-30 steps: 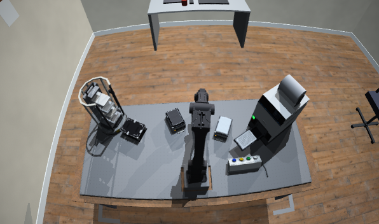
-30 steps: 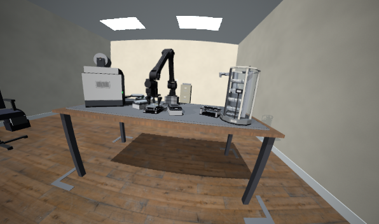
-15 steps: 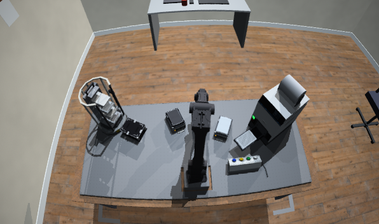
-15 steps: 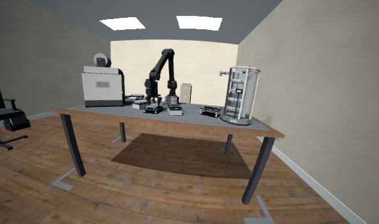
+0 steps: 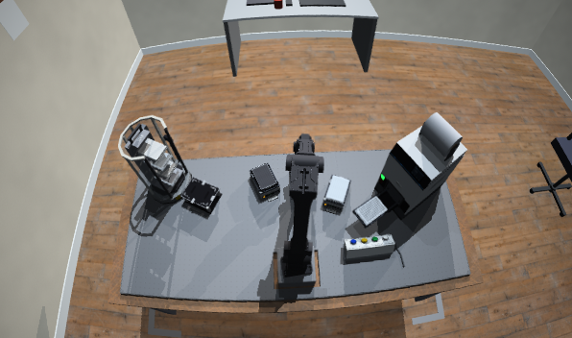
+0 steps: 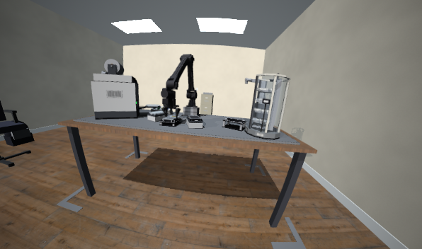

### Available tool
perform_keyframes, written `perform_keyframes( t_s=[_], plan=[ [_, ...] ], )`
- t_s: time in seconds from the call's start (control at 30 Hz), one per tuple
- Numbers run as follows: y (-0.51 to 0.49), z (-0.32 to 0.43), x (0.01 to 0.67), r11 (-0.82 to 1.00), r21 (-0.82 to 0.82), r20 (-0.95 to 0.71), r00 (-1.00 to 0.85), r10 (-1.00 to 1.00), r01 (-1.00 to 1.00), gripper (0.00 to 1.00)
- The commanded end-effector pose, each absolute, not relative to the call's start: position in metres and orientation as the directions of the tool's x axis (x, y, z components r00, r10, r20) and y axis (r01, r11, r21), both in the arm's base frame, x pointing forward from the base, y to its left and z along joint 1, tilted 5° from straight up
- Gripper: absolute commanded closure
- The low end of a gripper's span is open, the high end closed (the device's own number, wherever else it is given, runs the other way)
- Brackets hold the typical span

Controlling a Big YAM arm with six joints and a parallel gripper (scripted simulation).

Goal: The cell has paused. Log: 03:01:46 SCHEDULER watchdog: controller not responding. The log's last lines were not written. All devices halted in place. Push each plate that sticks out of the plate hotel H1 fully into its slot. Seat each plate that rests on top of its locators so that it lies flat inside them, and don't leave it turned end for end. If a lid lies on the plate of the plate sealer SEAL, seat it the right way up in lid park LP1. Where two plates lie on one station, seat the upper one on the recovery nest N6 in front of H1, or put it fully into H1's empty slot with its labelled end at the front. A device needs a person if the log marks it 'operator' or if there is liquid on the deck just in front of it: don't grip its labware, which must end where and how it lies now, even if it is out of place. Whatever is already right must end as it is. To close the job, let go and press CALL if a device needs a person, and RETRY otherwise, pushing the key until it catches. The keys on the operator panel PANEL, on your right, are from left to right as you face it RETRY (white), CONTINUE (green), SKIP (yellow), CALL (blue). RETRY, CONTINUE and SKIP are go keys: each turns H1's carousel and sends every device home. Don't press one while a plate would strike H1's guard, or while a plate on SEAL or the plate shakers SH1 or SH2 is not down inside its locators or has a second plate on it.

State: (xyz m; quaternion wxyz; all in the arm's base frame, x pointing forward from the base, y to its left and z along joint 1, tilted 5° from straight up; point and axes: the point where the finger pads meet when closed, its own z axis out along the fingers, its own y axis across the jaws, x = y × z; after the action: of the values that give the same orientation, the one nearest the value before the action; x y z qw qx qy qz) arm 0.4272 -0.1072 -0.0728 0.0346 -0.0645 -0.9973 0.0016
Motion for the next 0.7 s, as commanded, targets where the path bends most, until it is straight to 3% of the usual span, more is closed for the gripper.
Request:
perform_keyframes(
  t_s=[0.0, 0.67],
  plan=[
    [-0.1139, -0.0845, 0.4205, 0.991, -0.007, 0.081, -0.988, 0.132, 0.132, 0.16],
    [-0.1139, -0.0873, 0.4201, 0.991, -0.007, 0.081, -0.988, 0.132, 0.132, 0.16]
  ],
)
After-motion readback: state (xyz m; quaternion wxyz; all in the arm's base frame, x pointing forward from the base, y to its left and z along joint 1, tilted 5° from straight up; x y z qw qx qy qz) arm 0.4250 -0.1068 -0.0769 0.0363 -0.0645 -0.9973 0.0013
